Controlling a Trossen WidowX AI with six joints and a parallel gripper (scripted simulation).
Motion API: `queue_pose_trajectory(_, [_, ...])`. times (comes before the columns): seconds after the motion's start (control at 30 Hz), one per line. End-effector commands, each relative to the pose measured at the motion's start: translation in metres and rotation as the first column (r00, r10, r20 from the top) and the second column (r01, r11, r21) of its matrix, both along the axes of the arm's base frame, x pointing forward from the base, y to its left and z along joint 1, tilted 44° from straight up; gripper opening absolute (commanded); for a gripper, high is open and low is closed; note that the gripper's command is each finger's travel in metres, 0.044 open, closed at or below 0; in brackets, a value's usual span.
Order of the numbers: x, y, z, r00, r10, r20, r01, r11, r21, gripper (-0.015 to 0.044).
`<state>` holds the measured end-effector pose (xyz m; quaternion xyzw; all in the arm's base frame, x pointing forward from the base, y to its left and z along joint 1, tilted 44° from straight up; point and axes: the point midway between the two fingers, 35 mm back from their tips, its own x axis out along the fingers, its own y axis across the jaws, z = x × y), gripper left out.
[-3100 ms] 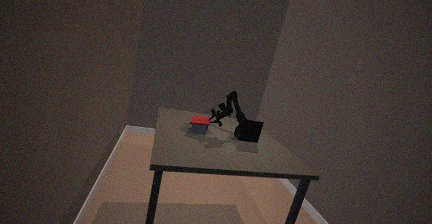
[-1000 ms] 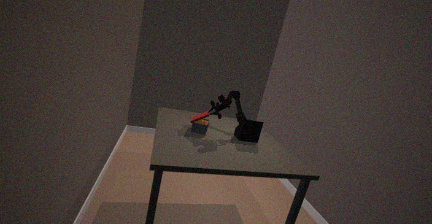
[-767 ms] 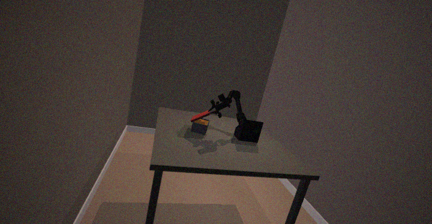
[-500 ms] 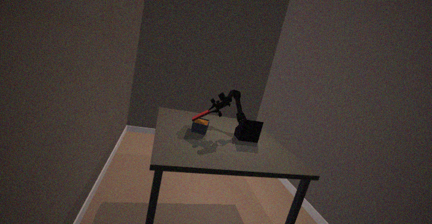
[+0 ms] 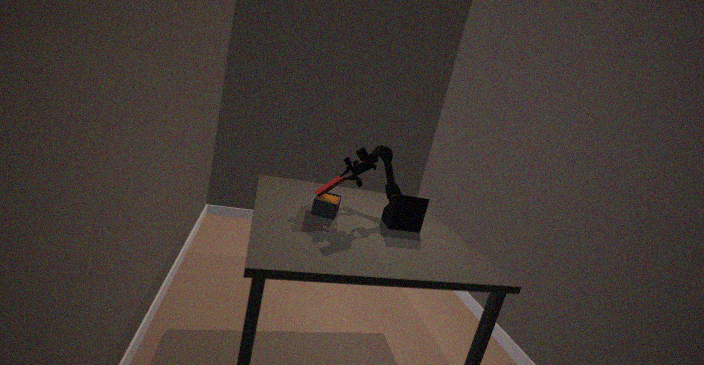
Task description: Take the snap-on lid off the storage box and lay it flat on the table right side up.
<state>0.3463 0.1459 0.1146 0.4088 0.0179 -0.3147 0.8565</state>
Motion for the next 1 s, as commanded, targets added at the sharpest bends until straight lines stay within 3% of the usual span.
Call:
queue_pose_trajectory(0.0, [-0.001, 0.008, 0.010, 1.000, 0.006, 0.016, -0.006, 1.000, 0.015, 0.0000])
queue_pose_trajectory(0.97, [-0.012, -0.027, 0.034, 1.000, 0.006, 0.015, -0.006, 1.000, 0.013, 0.0000])
